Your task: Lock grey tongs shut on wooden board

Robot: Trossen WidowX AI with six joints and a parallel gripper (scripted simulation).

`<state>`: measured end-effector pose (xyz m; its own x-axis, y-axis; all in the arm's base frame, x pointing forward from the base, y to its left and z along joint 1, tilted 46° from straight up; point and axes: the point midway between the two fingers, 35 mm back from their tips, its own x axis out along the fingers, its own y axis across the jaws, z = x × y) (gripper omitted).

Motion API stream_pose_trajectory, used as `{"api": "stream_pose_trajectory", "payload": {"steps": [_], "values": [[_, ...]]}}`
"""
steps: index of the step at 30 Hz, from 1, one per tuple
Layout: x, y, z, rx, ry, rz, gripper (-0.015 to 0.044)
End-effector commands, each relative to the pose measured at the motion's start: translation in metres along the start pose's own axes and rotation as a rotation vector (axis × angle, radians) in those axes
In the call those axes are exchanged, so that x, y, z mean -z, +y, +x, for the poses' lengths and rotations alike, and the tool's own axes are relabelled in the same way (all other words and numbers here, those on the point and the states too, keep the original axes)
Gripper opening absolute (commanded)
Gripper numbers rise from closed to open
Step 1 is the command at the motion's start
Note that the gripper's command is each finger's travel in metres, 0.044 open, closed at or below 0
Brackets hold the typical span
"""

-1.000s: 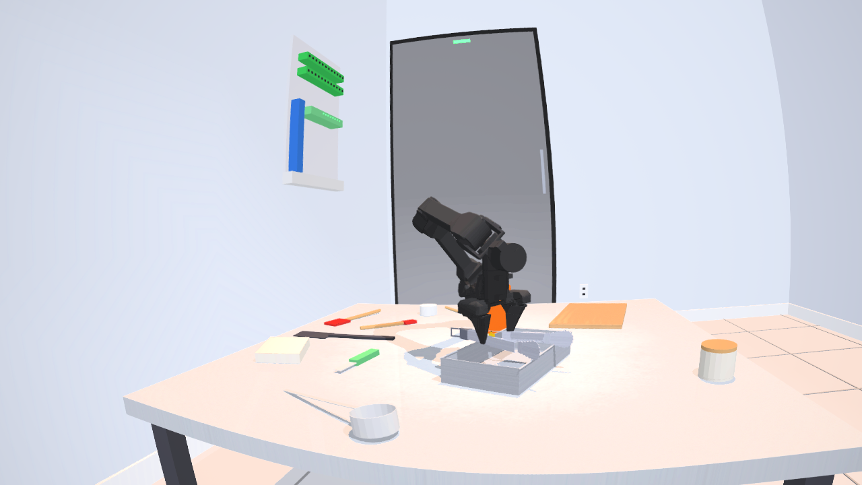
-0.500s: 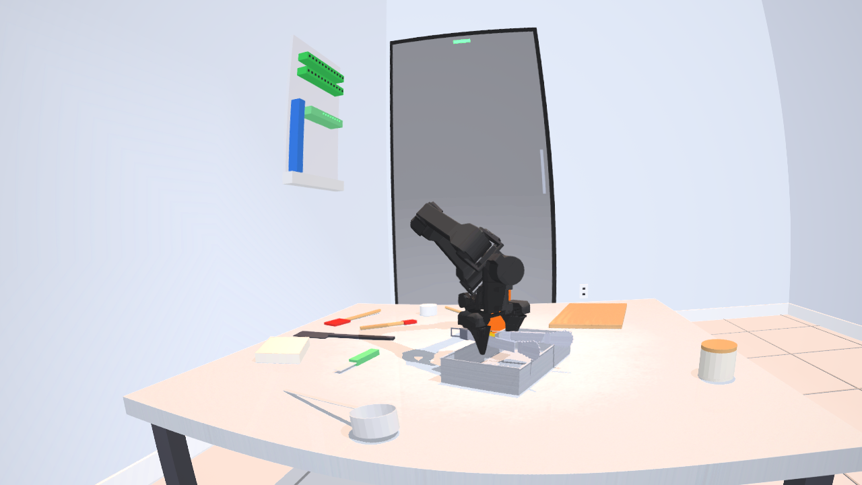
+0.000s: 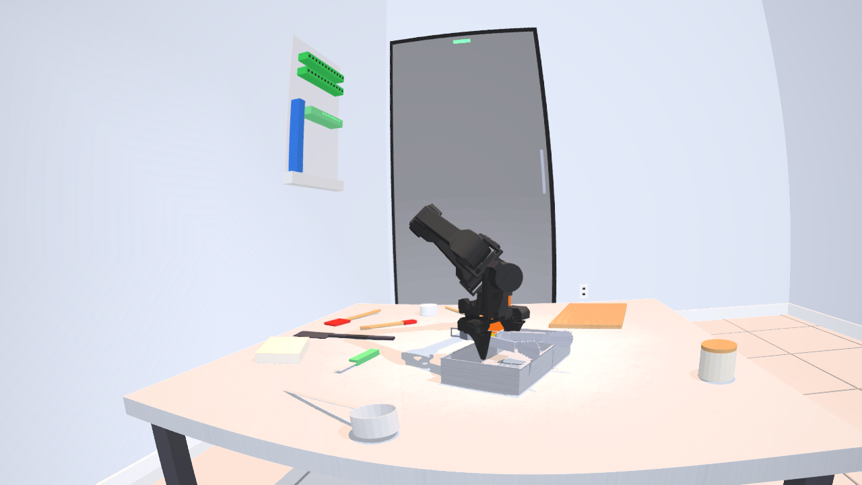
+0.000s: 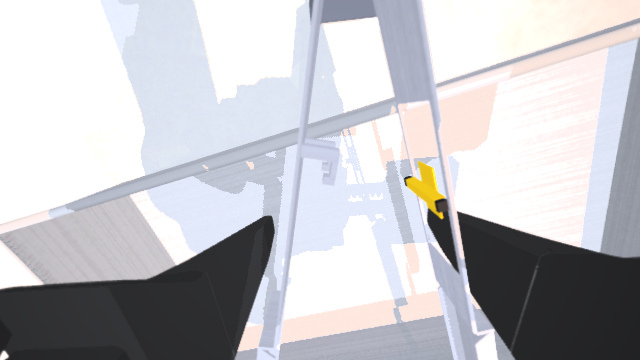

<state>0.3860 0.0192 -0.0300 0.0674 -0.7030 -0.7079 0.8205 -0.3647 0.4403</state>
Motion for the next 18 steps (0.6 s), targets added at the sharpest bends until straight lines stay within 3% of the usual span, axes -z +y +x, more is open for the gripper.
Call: {"api": "stream_pose_trajectory", "payload": {"steps": [1, 18], "values": [[0.0001, 0.0001, -0.0002, 0.000, 0.000, 0.000, 0.0367], [0.0001, 0.0001, -0.0002, 0.000, 0.000, 0.000, 0.0254]]}}
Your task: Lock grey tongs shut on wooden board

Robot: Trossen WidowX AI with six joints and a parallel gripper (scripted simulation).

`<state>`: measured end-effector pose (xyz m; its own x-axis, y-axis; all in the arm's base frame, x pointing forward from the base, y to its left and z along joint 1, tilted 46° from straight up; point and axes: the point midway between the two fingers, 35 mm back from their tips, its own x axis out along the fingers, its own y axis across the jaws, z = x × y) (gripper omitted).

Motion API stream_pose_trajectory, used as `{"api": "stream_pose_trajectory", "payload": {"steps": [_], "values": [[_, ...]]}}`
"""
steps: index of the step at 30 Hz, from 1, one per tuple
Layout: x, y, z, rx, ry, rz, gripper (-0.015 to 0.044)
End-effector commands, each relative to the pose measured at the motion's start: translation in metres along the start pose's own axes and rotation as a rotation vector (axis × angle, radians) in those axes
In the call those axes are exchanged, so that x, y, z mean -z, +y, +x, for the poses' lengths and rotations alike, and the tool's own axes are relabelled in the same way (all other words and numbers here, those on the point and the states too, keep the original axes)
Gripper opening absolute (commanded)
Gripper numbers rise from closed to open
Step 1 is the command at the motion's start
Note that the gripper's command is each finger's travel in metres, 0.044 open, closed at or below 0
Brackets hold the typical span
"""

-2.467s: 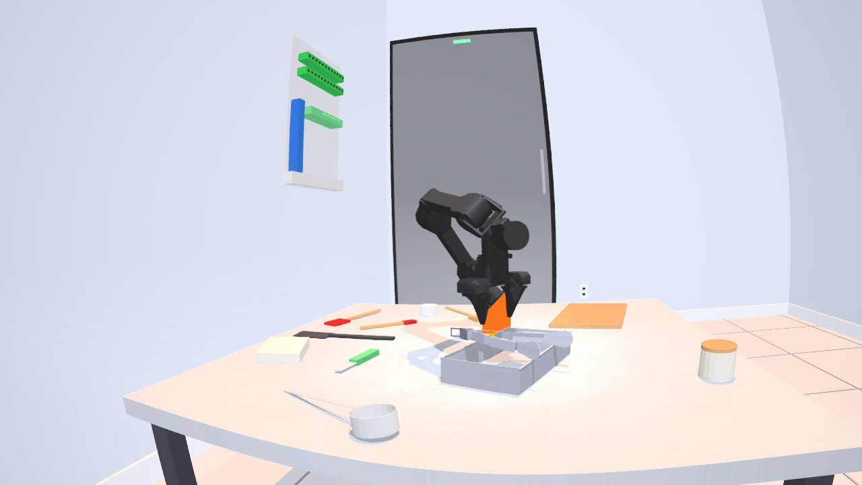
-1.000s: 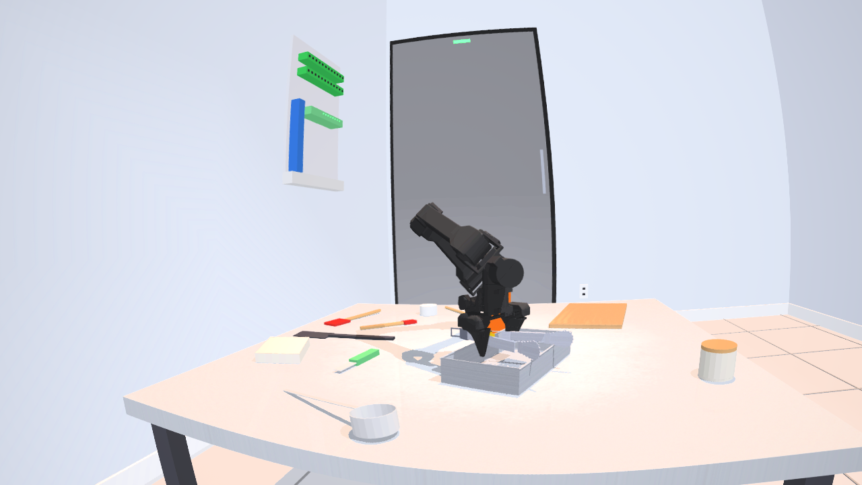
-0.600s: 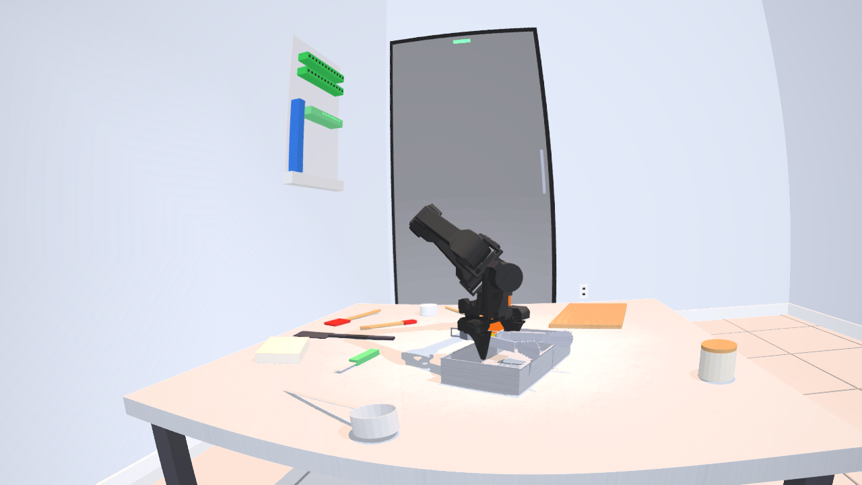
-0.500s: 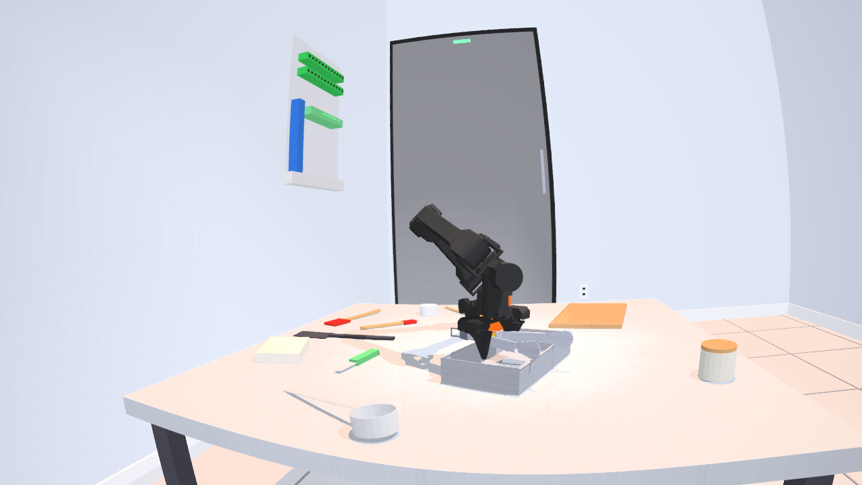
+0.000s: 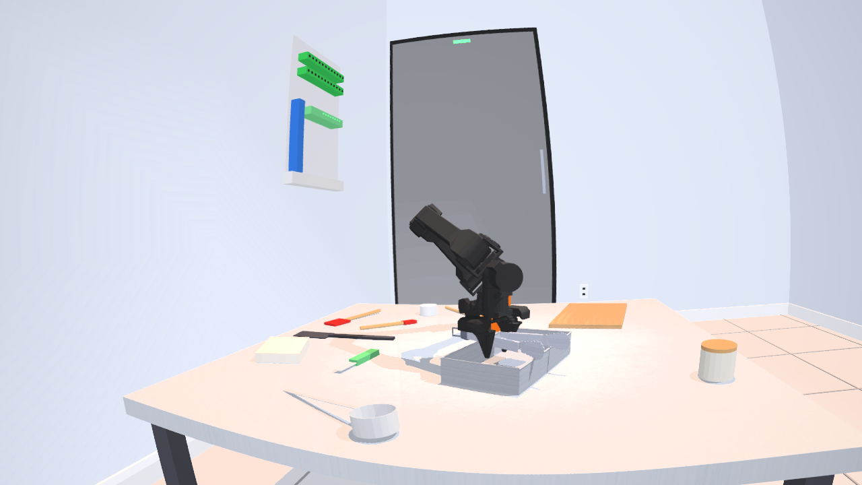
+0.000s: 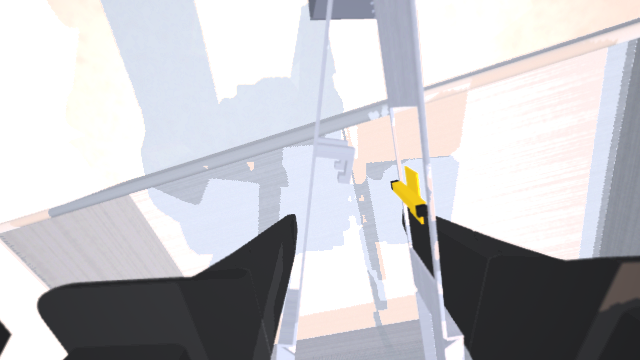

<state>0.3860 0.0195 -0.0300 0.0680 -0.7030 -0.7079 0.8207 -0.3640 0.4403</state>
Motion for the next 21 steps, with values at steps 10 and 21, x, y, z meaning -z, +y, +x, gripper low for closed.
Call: {"api": "stream_pose_trajectory", "payload": {"steps": [10, 21], "values": [[-0.0001, 0.0002, 0.0000, 0.000, 0.000, 0.001, 0.0187], [-0.0001, 0.0002, 0.0000, 0.000, 0.000, 0.001, 0.0114]]}}
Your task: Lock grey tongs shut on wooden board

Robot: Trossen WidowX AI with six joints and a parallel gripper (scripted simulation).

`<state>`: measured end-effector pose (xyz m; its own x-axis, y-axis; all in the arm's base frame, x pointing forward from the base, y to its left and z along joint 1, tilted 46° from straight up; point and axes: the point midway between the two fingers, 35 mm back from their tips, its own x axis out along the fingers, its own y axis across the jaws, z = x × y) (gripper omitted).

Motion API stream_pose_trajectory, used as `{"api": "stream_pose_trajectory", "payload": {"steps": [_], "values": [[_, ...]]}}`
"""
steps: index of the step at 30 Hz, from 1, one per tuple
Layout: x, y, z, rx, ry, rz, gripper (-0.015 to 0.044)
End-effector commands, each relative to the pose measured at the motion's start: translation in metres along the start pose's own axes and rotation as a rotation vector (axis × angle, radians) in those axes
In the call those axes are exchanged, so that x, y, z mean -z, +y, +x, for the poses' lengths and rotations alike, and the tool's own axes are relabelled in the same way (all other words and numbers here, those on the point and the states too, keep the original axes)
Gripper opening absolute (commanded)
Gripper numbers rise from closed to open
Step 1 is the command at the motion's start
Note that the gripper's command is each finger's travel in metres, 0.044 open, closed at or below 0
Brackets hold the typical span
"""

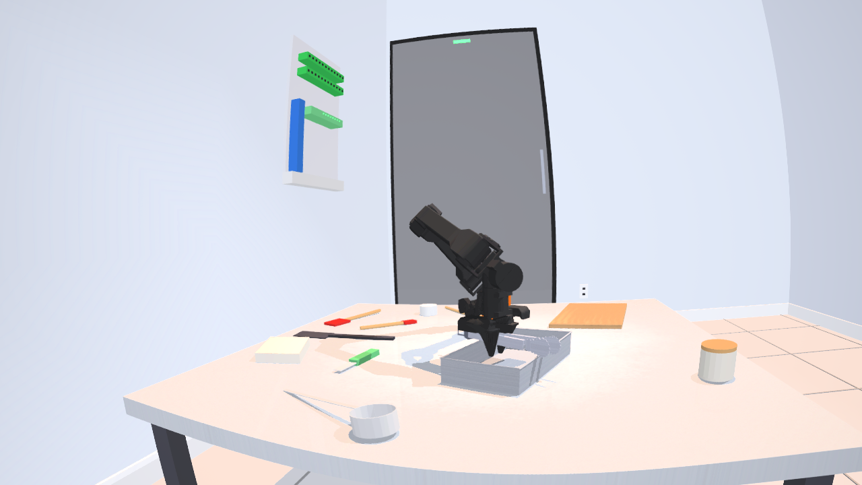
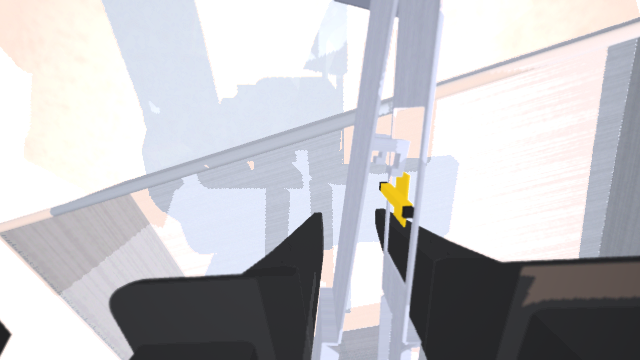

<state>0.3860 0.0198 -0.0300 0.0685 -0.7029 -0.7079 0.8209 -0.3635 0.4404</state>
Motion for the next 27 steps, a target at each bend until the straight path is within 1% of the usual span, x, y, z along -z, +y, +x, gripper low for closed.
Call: {"api": "stream_pose_trajectory", "payload": {"steps": [1, 15, 21, 24, 27], "values": [[0.000, 0.000, 0.000, 0.001, 0.000, 0.001, 0.0107], [0.000, 0.000, 0.000, 0.001, 0.000, 0.001, 0.0014], [0.000, 0.001, -0.002, 0.001, 0.000, 0.001, -0.0143], [0.004, 0.002, -0.022, 0.003, 0.002, -0.001, -0.0150], [0.007, 0.004, -0.059, 0.005, 0.002, -0.004, -0.0150]]}}
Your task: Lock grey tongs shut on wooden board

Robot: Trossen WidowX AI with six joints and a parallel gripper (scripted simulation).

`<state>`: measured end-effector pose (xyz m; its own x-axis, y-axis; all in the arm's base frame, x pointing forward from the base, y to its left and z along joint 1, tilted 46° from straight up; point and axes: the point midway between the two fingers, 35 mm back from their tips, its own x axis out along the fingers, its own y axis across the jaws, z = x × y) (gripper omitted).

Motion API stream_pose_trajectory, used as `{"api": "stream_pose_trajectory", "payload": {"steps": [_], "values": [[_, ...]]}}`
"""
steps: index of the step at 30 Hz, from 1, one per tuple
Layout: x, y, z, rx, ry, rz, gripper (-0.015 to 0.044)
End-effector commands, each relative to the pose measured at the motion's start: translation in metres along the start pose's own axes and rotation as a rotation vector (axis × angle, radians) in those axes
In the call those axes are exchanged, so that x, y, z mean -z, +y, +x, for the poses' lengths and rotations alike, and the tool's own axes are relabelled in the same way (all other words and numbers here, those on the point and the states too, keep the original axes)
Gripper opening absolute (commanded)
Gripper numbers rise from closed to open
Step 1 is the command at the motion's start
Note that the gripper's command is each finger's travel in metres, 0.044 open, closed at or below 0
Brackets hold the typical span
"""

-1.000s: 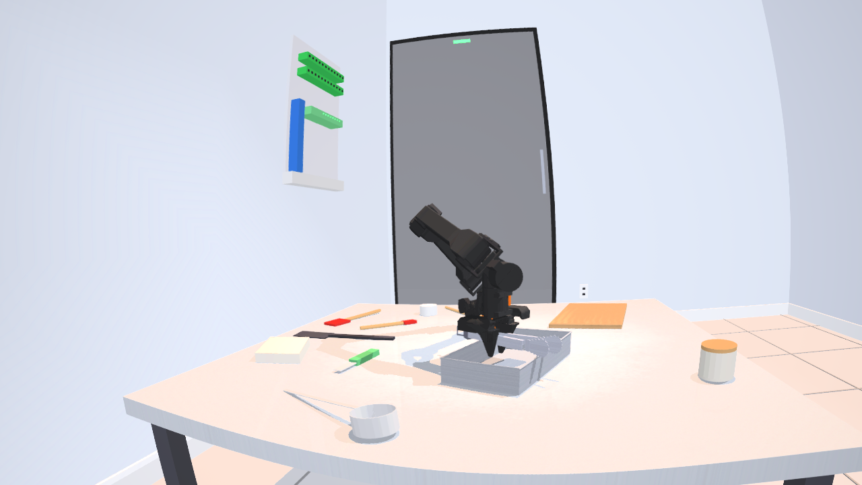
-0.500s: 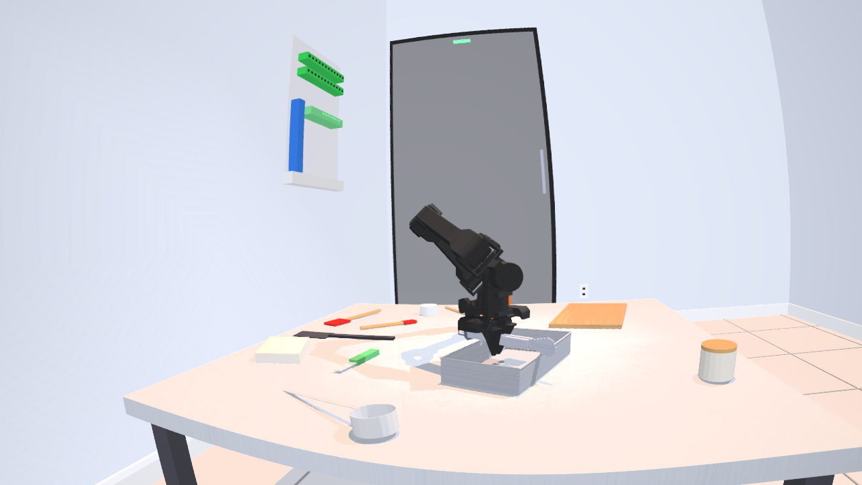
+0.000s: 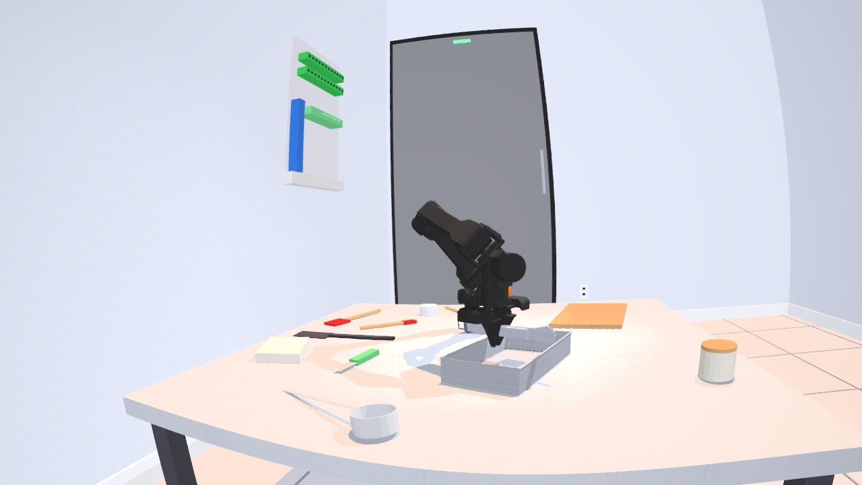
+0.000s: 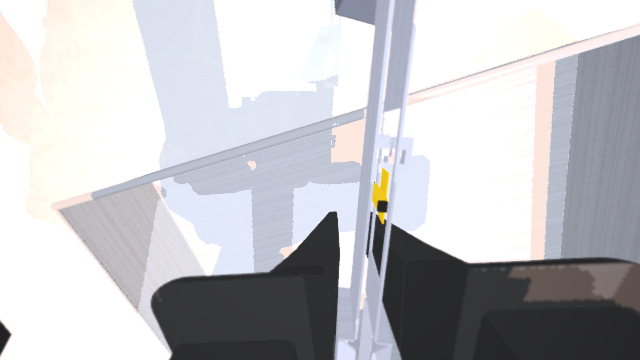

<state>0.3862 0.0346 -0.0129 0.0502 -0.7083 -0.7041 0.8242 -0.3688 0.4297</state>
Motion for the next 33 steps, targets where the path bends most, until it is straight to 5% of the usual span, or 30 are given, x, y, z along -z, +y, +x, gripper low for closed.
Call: {"api": "stream_pose_trajectory", "payload": {"steps": [1, 6, 22, 33], "values": [[0.007, 0.001, -0.052, -0.006, 0.017, 0.000, -0.0150], [0.001, -0.004, -0.105, -0.007, 0.009, -0.003, -0.0150], [0.002, -0.005, -0.104, -0.012, 0.008, -0.014, -0.0150], [0.052, -0.070, -0.117, -0.003, 0.038, -0.221, -0.0150]]}}
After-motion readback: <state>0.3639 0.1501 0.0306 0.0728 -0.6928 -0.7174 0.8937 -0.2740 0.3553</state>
